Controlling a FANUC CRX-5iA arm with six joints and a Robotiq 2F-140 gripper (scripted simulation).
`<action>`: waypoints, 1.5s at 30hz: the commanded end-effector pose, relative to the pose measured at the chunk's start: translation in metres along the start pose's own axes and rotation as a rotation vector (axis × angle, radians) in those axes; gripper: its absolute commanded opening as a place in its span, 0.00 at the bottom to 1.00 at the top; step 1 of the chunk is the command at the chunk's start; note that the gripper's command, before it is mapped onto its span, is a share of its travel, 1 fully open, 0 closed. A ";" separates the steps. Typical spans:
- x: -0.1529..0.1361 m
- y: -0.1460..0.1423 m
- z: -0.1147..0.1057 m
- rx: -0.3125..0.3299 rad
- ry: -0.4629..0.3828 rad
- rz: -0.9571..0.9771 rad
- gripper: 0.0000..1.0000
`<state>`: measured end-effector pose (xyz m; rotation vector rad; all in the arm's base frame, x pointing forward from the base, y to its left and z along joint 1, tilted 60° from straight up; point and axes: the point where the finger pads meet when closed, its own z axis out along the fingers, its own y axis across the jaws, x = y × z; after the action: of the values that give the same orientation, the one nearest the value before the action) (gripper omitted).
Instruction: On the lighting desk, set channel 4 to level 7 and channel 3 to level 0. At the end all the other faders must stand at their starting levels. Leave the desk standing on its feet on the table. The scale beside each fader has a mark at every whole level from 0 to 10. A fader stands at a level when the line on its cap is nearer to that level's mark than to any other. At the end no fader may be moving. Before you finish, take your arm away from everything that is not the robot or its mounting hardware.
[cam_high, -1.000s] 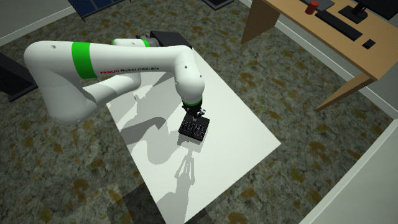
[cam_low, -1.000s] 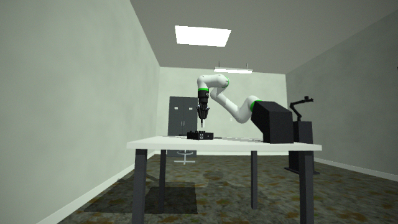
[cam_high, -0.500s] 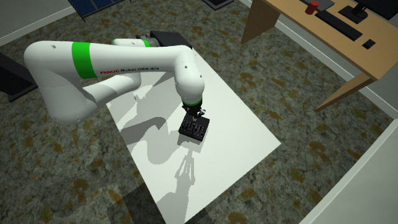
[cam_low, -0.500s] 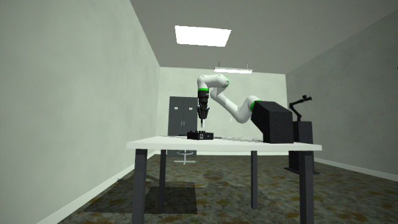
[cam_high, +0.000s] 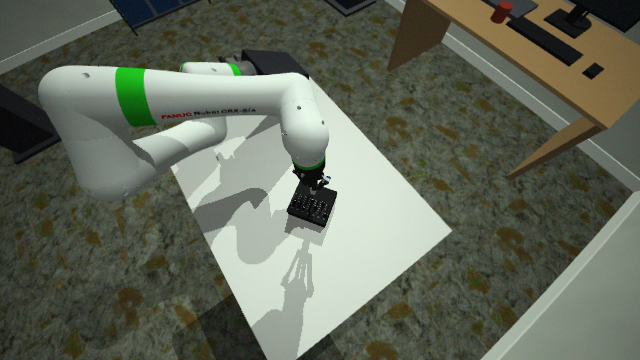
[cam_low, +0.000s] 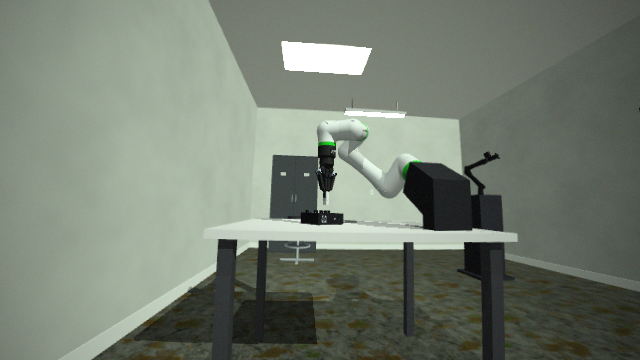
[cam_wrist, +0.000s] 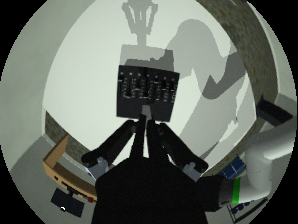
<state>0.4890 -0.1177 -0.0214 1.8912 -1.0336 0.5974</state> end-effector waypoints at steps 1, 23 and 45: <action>0.000 0.000 0.000 0.000 0.000 0.000 0.00; 0.000 -0.001 0.005 0.002 -0.001 -0.001 0.00; 0.000 -0.002 0.018 0.002 -0.001 -0.001 0.00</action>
<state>0.4906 -0.1324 -0.0314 1.8931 -1.0333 0.5972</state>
